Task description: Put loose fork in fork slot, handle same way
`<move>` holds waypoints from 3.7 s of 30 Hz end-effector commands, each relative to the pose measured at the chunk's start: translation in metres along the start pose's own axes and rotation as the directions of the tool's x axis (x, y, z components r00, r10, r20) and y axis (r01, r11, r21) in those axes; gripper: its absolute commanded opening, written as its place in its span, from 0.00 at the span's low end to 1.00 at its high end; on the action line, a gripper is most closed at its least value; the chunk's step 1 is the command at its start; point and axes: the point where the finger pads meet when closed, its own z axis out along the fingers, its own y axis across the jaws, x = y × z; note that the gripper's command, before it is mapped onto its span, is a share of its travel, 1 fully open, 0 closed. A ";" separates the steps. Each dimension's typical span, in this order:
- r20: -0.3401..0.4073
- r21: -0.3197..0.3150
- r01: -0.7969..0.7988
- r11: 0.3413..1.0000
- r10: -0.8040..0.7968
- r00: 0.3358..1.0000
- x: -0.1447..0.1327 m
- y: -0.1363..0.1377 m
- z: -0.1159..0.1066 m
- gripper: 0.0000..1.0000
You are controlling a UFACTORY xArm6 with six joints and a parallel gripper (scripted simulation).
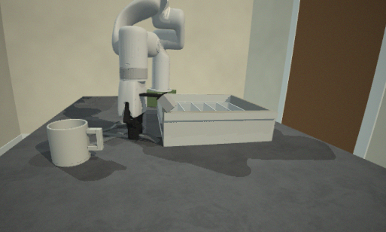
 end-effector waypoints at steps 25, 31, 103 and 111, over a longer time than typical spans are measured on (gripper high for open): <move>0.002 0.009 -0.001 1.000 0.001 1.000 -0.001 -0.003 -0.005 0.03; 0.002 0.009 -0.001 1.000 0.001 1.000 -0.001 -0.003 -0.019 0.03; 0.002 0.009 -0.001 1.000 0.001 1.000 0.047 -0.017 -0.173 0.03; 0.002 0.009 -0.001 1.000 0.001 1.000 0.133 -0.082 -0.172 0.03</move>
